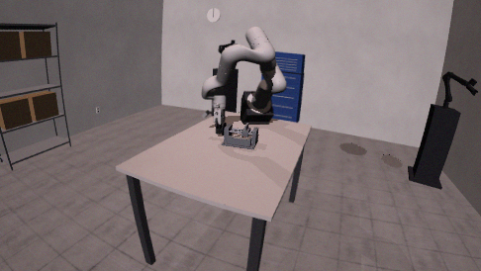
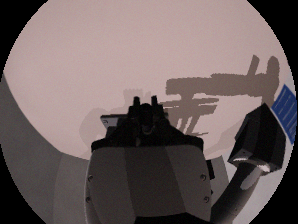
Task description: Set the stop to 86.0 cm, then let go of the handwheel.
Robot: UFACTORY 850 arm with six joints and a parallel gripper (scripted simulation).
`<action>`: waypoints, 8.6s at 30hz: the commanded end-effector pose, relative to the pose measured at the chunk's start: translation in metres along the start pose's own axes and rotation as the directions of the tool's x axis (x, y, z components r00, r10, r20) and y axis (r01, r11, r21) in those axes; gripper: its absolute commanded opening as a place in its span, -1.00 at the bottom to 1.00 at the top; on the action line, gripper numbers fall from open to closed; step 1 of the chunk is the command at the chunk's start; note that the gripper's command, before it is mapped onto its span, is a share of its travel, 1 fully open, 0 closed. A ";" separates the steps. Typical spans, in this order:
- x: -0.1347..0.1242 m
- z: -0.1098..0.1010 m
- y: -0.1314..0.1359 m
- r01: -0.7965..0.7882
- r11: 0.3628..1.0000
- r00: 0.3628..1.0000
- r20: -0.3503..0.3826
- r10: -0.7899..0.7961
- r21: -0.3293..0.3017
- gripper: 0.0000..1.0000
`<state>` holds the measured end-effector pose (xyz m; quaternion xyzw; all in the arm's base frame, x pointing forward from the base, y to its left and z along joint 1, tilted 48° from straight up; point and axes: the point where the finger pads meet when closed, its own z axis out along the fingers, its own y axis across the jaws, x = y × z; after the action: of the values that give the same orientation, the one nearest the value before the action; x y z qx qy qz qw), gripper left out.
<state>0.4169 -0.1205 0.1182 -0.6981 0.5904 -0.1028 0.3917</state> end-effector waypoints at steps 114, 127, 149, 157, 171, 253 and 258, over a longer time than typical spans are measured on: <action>0.000 -0.039 0.005 0.001 1.000 1.000 0.000 -0.001 0.005 -0.88; 0.000 -0.031 0.008 0.001 1.000 1.000 0.000 -0.001 0.005 -0.88; 0.000 -0.019 0.009 0.001 1.000 1.000 0.000 -0.001 0.005 -0.88; 0.000 -0.015 0.009 0.001 1.000 1.000 0.000 -0.001 0.005 -0.88; 0.000 -0.008 0.006 0.001 1.000 1.000 0.000 -0.001 0.005 -0.88; 0.000 0.006 -0.014 0.001 1.000 1.000 0.000 -0.001 0.005 -0.88; 0.000 0.006 -0.014 0.001 1.000 1.000 0.000 -0.001 0.005 -0.88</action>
<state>0.4308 -0.1179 0.1230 -0.6977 0.5899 -0.1037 0.3931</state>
